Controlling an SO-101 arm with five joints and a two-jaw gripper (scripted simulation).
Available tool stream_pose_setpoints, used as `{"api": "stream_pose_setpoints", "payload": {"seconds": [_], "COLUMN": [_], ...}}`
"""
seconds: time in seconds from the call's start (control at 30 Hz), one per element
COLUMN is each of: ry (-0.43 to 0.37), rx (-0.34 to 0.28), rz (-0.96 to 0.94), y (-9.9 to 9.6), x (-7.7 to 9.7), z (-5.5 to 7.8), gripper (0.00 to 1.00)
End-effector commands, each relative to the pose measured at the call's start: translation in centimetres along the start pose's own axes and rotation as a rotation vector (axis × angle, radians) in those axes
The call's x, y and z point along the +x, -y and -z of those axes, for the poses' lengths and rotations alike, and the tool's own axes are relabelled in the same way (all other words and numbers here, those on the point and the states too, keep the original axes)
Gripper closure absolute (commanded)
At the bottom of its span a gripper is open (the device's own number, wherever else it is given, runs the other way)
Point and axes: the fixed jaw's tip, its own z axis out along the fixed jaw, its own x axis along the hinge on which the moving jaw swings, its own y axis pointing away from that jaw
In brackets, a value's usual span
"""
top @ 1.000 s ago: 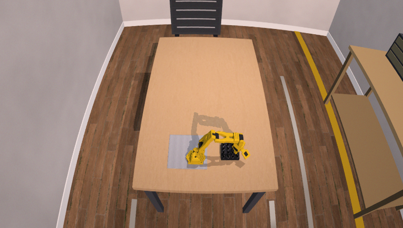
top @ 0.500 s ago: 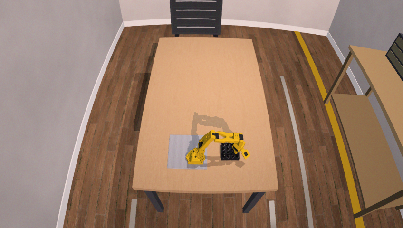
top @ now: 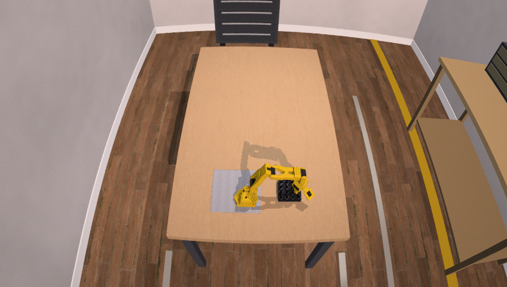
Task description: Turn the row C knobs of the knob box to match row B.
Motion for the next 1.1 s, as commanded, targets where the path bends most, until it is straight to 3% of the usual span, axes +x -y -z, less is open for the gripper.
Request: {"api": "stream_pose_setpoints", "payload": {"seconds": [0.0, 0.77, 1.07], "ry": [-0.008, -0.008, -0.008], "rx": [0.007, 0.007, 0.006], "rz": [-0.005, -0.005, 0.152], "y": [0.29, 0.29, 0.29], "x": [0.06, 0.06, 0.15], "z": [-0.21, -0.21, -0.21], "gripper": [0.93, 0.99, 0.99]}}
